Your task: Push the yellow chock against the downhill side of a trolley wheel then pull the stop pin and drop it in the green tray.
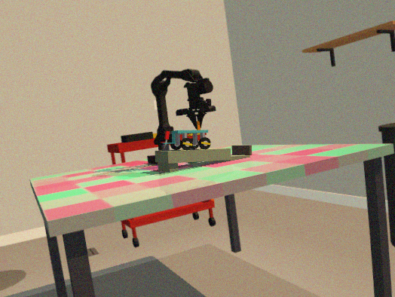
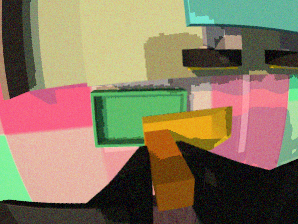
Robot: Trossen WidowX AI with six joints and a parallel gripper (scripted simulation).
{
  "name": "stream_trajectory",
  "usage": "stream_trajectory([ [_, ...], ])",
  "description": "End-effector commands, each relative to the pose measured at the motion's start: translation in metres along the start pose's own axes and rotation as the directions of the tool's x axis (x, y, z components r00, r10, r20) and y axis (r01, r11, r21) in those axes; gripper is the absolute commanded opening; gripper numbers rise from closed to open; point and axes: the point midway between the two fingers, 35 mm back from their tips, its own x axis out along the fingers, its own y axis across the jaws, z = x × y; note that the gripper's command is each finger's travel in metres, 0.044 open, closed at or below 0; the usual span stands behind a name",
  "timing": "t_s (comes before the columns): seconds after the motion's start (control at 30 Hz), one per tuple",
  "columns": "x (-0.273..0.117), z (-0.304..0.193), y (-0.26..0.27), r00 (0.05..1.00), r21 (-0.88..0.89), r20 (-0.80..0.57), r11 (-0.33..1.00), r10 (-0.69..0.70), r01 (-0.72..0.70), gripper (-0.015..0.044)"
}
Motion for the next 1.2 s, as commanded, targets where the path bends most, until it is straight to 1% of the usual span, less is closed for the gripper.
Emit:
stream_trajectory([
  [0.0, 0.000, 0.005, 0.017, 1.000, 0.000, 0.008, 1.000, 0.001, -0.001, 0.0000],
  [0.33, 0.000, 0.015, 0.049, 1.000, 0.000, 0.008, 1.000, -0.001, 0.001, 0.0000],
  [0.5, 0.000, 0.015, 0.053, 0.996, 0.001, 0.007, 0.996, -0.093, 0.093, 0.0000],
  [0.57, 0.000, 0.015, 0.053, 0.994, 0.000, 0.008, 0.994, -0.108, 0.108, 0.0000],
  [0.7, 0.000, 0.016, 0.053, 0.994, 0.000, 0.008, 0.994, -0.108, 0.108, 0.0000],
  [1.17, 0.006, 0.045, 0.056, 0.994, 0.001, 0.010, 0.994, -0.108, 0.108, 0.0000],
])
